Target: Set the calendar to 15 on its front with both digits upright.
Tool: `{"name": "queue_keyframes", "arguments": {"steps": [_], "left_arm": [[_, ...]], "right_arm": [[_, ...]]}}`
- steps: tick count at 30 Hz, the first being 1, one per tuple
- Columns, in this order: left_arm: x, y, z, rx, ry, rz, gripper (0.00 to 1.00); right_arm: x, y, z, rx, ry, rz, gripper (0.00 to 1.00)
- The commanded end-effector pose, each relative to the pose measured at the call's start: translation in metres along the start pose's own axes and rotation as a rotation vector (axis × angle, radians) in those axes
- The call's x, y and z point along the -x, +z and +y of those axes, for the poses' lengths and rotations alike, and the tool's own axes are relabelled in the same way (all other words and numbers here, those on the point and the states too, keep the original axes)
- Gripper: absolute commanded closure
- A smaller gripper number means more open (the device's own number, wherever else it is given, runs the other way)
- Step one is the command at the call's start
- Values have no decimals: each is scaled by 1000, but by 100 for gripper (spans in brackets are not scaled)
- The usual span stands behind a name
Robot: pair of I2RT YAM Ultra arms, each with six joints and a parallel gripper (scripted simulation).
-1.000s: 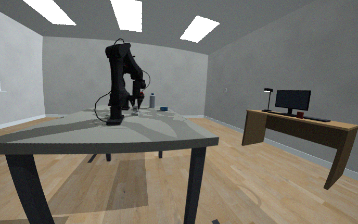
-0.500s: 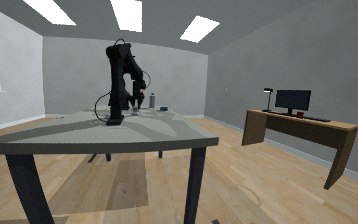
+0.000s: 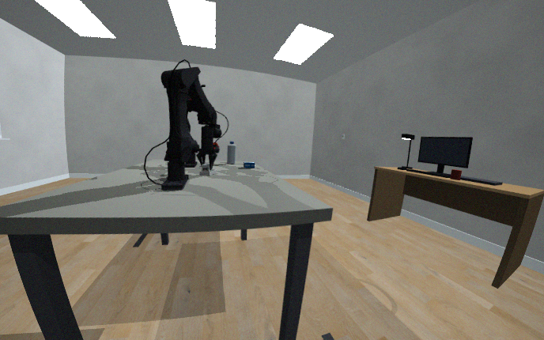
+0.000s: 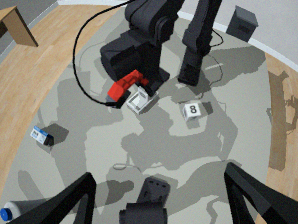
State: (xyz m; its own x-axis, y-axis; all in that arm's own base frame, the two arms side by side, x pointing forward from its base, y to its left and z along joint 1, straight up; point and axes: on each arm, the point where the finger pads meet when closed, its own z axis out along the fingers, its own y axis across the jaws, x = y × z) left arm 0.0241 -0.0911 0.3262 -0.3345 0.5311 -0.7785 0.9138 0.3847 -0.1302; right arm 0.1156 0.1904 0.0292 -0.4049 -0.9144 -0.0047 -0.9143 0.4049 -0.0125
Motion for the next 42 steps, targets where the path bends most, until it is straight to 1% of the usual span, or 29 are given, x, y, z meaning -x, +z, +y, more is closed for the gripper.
{"name": "queue_keyframes", "arguments": {"steps": [1, 3, 8, 13, 16, 22, 24, 25, 36, 42], "left_arm": [[0, -1, -1, -3, 3, 8, 0], [0, -1, -1, -3, 3, 8, 0], [0, -1, -1, -3, 3, 8, 0], [0, -1, -1, -3, 3, 8, 0], [0, -1, -1, -3, 3, 8, 0], [0, -1, -1, -3, 3, 8, 0], [0, -1, -1, -3, 3, 8, 0], [0, -1, -1, -3, 3, 8, 0], [0, -1, -1, -3, 3, 8, 0], [0, -1, -1, -3, 3, 8, 0]], "right_arm": [[2, 10, 3, 6, 4, -2, 65], [-2, 16, 4, 8, 6, 4, 65], [-5, 17, 5, 9, 5, 6, 65], [-3, 13, 3, 15, 14, 26, 65], [2, -2, 0, 16, 13, 31, 65], [2, -2, 0, 15, 12, 31, 65], [2, -2, 0, 15, 12, 31, 42], [2, -2, 0, 14, 12, 31, 36], [12, -15, 2, 14, 9, 31, 36], [12, -32, 2, 11, 9, 12, 36]]}}
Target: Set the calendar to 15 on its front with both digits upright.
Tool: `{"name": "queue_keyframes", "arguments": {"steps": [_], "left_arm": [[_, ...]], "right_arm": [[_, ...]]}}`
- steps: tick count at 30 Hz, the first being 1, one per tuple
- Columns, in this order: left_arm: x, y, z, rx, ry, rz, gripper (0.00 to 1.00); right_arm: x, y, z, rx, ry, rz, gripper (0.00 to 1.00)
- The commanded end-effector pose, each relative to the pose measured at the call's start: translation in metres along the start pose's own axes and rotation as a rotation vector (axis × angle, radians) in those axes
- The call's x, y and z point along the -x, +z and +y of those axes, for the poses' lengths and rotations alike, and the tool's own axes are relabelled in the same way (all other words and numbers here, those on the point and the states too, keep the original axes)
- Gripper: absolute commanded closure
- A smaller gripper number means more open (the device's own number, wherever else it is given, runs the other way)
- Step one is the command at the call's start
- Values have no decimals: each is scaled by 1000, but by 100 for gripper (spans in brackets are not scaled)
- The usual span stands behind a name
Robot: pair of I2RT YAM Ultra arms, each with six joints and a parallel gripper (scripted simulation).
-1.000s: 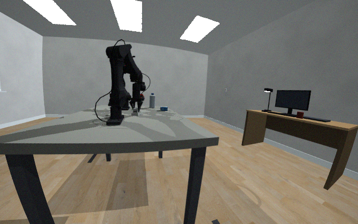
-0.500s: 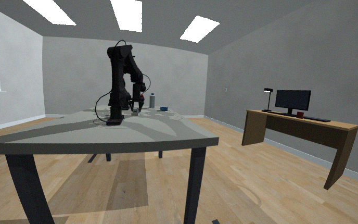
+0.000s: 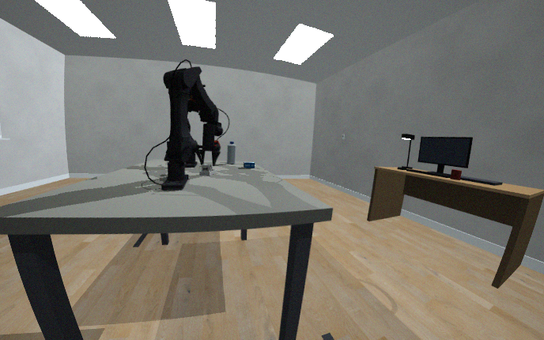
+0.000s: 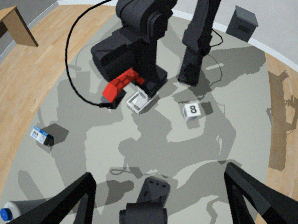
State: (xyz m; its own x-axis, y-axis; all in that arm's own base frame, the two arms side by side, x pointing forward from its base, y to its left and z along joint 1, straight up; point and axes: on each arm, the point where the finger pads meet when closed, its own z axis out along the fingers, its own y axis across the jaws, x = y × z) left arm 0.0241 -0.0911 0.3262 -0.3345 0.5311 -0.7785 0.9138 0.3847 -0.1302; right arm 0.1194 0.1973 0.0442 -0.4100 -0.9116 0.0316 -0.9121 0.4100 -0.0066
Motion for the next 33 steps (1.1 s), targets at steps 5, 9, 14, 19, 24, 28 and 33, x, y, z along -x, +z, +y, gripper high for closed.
{"name": "queue_keyframes", "arguments": {"steps": [5, 9, 14, 19, 24, 28, 33], "left_arm": [[0, -1, -1, -3, 3, 8, 0], [0, -1, -1, -3, 3, 8, 0], [0, -1, -1, -3, 3, 8, 0], [0, -1, -1, -3, 3, 8, 0], [0, -1, -1, -3, 3, 8, 0], [0, -1, -1, -3, 3, 8, 0], [0, -1, -1, -3, 3, 8, 0]], "right_arm": [[3, -23, 5, 6, 3, -24, 36], [2, -46, 5, 5, 3, -24, 36], [-3, -80, 3, 4, 4, -24, 36], [-9, -69, 1, 5, 2, -17, 36], [-9, -66, 5, 24, -28, -18, 36], [-9, -66, 27, 100, -204, -29, 36], [-14, -63, 56, 176, -450, -40, 36]]}}
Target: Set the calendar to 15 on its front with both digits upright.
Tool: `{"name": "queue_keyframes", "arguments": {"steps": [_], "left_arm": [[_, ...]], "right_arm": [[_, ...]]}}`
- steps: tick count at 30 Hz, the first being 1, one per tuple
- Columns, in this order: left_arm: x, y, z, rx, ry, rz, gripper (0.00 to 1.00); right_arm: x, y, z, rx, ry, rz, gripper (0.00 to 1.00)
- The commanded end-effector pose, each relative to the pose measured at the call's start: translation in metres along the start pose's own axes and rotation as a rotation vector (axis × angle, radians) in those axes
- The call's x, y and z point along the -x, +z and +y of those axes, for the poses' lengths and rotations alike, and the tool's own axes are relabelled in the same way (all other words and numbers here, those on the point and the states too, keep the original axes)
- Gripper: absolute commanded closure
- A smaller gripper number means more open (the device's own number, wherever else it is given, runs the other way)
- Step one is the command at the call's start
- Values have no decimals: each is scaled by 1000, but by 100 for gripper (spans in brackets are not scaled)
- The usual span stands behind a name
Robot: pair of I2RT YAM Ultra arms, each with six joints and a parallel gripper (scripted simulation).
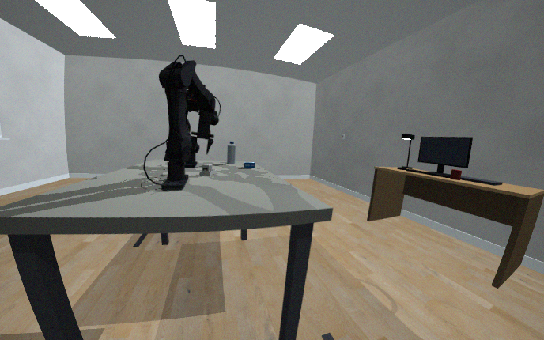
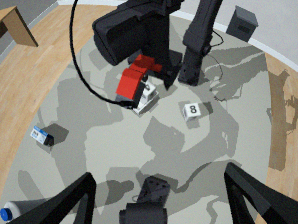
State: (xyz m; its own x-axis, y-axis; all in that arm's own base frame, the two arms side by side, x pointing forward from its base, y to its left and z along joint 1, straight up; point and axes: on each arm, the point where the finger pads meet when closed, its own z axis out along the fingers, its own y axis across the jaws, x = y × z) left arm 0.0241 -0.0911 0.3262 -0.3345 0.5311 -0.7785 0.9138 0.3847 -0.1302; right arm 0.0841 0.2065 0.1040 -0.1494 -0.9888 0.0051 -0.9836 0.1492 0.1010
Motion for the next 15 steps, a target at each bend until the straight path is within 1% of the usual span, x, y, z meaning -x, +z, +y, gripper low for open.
{"name": "queue_keyframes", "arguments": {"steps": [1, 2, 4, 8, 15], "left_arm": [[0, -1, -1, -3, 3, 8, 0], [0, -1, -1, -3, 3, 8, 0], [0, -1, -1, -3, 3, 8, 0], [0, -1, -1, -3, 3, 8, 0], [0, -1, -1, -3, 3, 8, 0]], "right_arm": [[0, 0, 26, 84, -223, -29, 36], [-1, 1, 30, 89, -271, -28, 36], [-1, 1, 30, 89, -271, -28, 36], [-3, 7, 47, 115, -499, -27, 36], [-1, 16, 63, 96, -830, -41, 36]]}}
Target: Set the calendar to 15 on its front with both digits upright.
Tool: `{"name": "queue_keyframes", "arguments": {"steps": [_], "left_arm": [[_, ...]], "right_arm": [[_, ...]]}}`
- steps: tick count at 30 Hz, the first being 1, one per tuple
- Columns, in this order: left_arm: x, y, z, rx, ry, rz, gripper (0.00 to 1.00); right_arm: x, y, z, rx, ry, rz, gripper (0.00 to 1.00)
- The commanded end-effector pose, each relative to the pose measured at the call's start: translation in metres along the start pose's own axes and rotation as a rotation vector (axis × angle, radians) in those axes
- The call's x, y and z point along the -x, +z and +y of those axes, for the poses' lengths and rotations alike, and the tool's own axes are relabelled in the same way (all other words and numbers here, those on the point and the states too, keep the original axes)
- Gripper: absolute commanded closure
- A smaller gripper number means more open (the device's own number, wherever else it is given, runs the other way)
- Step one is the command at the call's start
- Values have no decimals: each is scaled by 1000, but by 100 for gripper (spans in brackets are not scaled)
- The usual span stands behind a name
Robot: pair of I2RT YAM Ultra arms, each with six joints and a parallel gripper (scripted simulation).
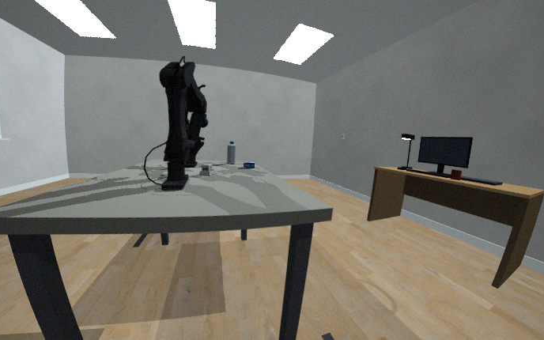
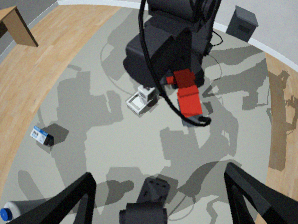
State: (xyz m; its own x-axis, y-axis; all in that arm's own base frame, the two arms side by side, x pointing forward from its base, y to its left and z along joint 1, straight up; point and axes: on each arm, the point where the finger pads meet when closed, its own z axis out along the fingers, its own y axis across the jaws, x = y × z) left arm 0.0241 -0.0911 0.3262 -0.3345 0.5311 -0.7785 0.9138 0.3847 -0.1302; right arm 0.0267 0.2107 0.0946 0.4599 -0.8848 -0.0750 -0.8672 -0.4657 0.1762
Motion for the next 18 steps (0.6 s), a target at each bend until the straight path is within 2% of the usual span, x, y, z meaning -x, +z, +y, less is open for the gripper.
{"name": "queue_keyframes", "arguments": {"steps": [1, 4, 6, 18], "left_arm": [[0, -1, -1, -3, 3, 8, 0], [0, -1, -1, -3, 3, 8, 0], [0, -1, -1, -3, 3, 8, 0], [0, -1, -1, -3, 3, 8, 0]], "right_arm": [[9, 3, 5, -17, -246, -36, 36], [12, 7, 8, -33, -382, -25, 36], [12, 7, 8, -33, -382, -25, 36], [21, 24, 21, -91, -973, 67, 36]]}}
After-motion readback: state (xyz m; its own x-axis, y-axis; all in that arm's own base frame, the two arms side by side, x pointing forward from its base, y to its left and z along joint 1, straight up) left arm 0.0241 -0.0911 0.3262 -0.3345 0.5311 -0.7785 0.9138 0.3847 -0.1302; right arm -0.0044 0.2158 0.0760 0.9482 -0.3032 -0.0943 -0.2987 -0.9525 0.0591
